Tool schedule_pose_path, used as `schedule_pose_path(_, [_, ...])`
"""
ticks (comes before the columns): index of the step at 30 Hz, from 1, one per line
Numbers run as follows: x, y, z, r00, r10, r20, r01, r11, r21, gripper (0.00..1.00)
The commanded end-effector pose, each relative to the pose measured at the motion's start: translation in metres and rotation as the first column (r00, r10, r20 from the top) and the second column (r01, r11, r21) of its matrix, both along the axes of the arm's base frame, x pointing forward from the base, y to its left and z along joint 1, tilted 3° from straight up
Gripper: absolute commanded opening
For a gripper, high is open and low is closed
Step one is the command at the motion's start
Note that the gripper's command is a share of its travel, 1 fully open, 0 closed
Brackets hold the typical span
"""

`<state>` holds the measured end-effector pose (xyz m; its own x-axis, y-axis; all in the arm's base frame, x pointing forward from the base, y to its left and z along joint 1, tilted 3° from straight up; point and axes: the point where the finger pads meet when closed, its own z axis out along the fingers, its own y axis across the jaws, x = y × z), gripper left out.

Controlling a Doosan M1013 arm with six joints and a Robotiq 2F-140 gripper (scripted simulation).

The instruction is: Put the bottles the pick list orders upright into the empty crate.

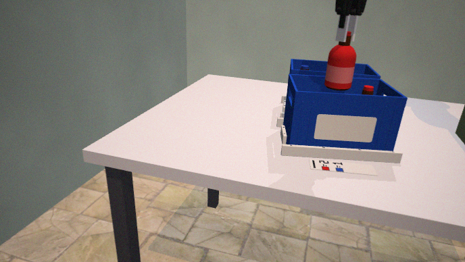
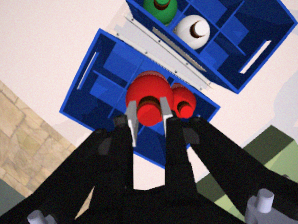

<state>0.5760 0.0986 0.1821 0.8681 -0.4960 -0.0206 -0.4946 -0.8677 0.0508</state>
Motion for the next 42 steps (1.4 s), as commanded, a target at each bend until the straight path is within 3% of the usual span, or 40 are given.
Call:
schedule_pose_path(1, [0.000,0.000,-0.002,1.000,0.000,0.000,0.000,1.000,0.000,0.00])
schedule_pose_path(42, [-0.002,-0.001,-0.039,1.000,0.000,0.000,0.000,1.000,0.000,0.00])
